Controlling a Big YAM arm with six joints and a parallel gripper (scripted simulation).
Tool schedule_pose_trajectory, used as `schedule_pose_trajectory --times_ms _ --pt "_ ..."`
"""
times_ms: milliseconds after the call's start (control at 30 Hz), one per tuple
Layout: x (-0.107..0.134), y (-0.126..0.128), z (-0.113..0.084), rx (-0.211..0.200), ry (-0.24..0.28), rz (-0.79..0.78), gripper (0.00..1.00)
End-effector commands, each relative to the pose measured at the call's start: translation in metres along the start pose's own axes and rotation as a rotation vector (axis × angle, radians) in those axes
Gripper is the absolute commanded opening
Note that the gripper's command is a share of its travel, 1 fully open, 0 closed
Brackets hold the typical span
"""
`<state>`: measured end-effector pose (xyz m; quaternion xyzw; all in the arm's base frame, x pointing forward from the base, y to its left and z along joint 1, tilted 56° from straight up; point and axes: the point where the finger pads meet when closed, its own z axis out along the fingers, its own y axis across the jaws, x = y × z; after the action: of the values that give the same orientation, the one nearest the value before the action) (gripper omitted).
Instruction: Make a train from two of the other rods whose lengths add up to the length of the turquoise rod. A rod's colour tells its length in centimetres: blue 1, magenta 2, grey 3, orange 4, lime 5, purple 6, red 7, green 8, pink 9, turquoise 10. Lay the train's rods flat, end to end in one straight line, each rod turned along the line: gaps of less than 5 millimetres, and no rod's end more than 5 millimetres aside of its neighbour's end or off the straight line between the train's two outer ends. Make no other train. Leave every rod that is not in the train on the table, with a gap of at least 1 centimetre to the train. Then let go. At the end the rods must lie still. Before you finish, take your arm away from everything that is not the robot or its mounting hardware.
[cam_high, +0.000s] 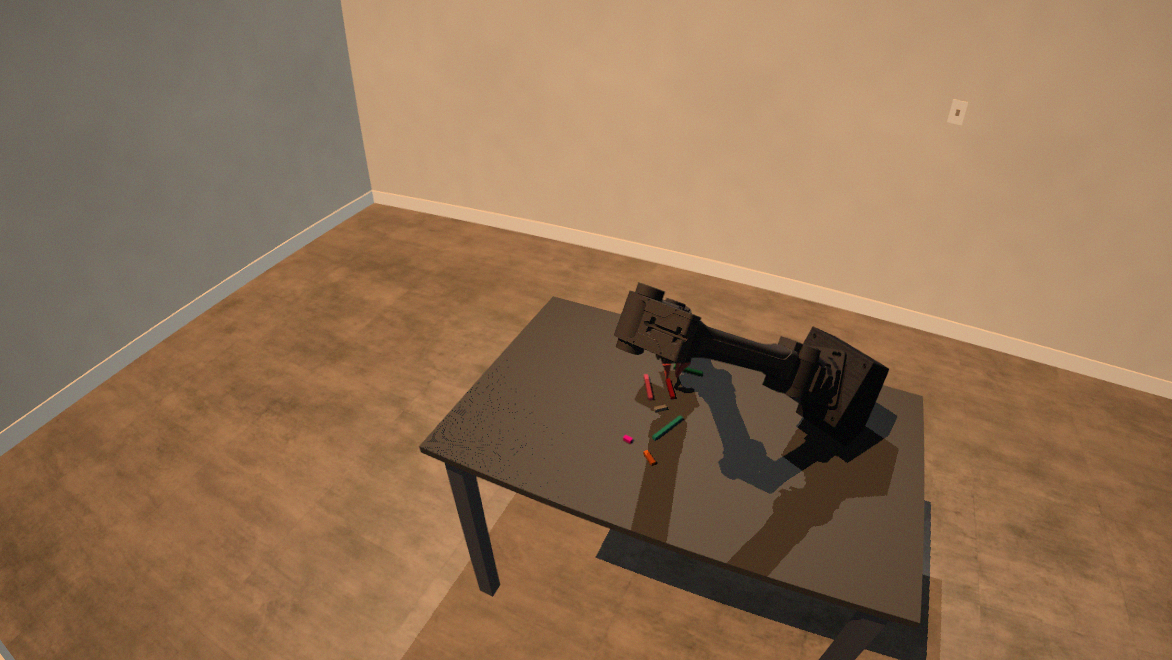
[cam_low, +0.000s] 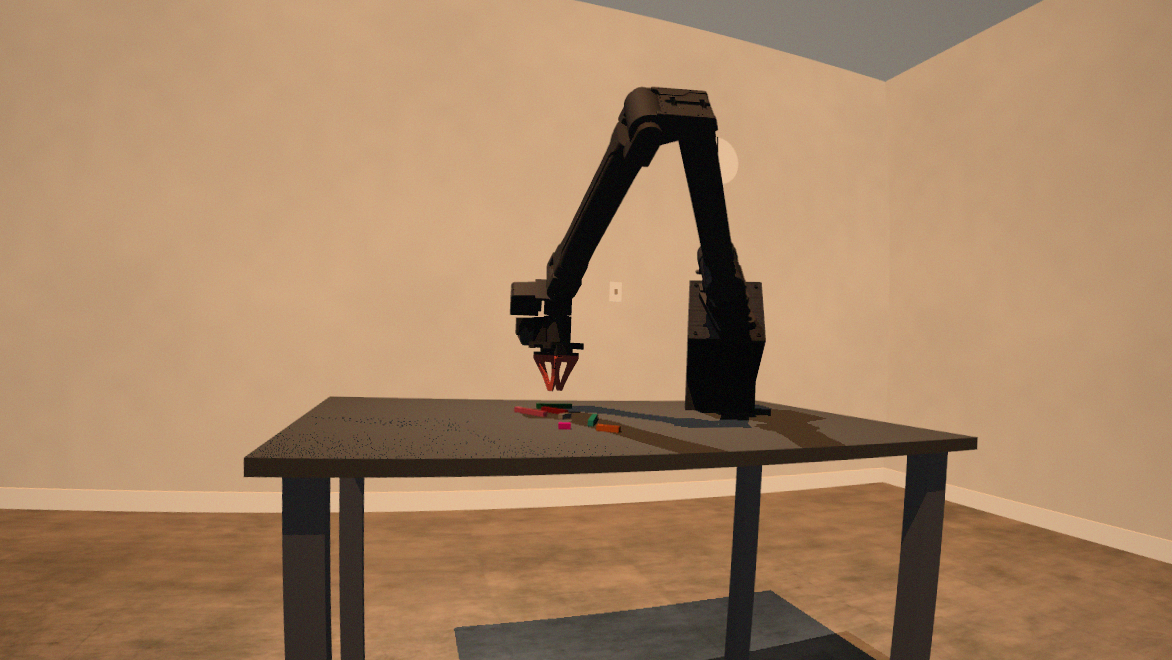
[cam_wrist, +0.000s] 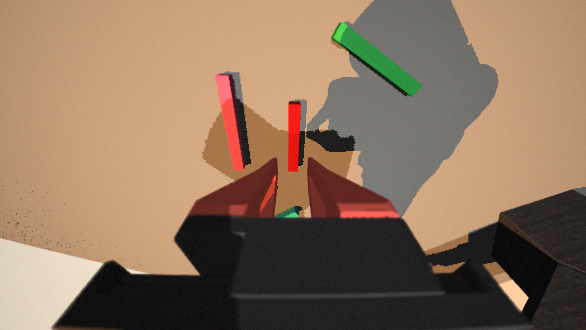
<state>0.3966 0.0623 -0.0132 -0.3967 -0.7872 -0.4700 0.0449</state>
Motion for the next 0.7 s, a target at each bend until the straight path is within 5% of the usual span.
schedule_pose_trajectory --times_ms 0,667 --pt "0.002 -0.004 0.009 0.005 0.003 0.023 0.24" --pt "0.002 -0.005 0.030 0.005 0.003 0.023 0.24"
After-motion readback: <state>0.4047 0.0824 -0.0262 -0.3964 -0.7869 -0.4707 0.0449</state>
